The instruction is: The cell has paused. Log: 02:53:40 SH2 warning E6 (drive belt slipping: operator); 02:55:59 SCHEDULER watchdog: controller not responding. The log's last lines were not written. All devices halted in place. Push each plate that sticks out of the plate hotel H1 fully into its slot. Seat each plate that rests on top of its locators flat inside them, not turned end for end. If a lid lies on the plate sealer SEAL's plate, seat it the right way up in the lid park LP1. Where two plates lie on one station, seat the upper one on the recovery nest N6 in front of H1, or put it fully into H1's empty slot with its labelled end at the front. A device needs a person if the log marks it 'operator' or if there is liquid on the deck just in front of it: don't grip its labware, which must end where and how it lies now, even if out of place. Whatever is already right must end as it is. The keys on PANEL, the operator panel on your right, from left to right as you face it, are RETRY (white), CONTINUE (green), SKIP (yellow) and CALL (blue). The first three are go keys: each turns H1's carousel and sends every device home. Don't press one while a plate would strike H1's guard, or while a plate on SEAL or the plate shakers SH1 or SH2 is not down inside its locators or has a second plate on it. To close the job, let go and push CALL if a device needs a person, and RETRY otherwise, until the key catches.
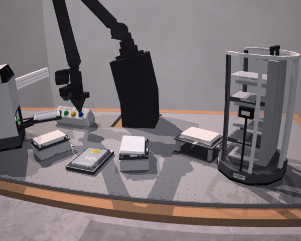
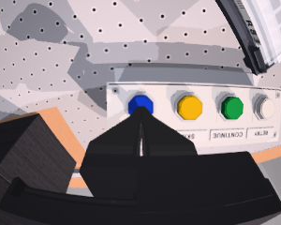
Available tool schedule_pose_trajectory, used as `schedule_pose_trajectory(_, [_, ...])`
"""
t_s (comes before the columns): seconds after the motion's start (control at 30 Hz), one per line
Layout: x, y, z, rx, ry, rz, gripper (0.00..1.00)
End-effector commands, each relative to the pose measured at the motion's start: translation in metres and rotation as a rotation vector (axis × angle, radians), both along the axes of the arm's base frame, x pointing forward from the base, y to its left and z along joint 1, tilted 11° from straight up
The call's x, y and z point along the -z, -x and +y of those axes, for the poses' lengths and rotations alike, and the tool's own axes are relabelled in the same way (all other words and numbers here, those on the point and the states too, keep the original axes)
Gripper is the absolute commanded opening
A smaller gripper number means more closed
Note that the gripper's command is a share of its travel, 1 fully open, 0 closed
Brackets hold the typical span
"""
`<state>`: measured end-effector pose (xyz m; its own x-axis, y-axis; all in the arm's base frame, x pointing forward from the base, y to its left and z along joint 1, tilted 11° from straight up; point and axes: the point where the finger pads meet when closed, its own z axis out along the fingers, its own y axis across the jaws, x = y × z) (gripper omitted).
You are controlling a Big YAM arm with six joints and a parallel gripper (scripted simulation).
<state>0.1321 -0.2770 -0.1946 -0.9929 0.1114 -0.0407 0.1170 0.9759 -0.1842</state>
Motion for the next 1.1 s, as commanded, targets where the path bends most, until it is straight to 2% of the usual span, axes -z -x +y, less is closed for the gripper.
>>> schedule_pose_trajectory(0.0, [0.0055, 0.0038, 0.0003, 0.003, -0.005, 0.001, 0.00])
schedule_pose_trajectory(1.07, [0.0149, 0.0049, -0.0022, 0.004, -0.001, 0.001, 0.00])
